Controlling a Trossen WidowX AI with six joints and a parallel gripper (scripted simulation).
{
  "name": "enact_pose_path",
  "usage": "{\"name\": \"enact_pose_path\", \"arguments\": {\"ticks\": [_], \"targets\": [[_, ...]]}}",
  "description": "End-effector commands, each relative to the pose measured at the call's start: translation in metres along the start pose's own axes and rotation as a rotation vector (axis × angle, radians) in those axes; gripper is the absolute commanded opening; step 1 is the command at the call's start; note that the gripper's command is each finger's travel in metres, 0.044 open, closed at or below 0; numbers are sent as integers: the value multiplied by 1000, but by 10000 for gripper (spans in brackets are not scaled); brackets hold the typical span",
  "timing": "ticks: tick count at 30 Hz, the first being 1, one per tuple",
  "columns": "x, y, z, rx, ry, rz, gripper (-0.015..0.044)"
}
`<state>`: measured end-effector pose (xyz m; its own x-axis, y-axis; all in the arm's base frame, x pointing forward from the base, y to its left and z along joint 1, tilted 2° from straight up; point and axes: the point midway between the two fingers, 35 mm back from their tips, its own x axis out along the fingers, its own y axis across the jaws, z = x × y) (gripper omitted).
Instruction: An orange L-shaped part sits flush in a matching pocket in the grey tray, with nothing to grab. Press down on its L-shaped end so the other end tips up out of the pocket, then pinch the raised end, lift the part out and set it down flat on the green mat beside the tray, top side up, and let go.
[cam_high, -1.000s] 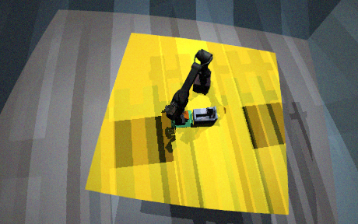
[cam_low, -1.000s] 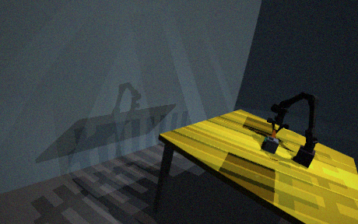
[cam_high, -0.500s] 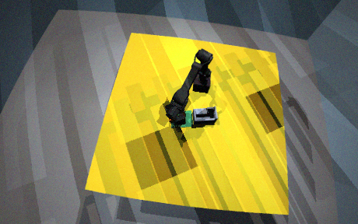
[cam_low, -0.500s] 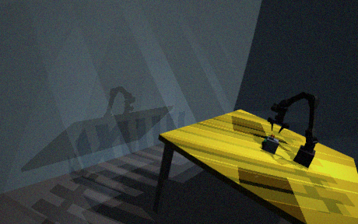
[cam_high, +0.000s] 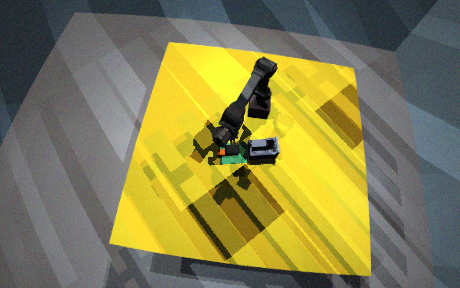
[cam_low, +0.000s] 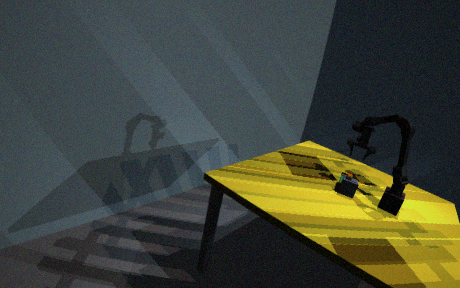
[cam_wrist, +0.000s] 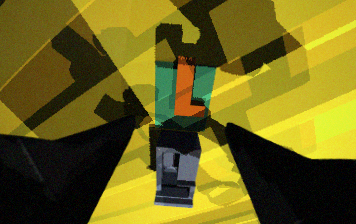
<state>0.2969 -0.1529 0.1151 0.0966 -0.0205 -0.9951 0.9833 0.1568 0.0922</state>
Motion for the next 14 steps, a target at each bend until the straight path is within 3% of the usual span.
{"name": "enact_pose_path", "arguments": {"ticks": [1, 14], "targets": [[1, 0, 0, 0, 2, -3, 400], [1, 0, 0, 0, 2, -3, 400]]}}
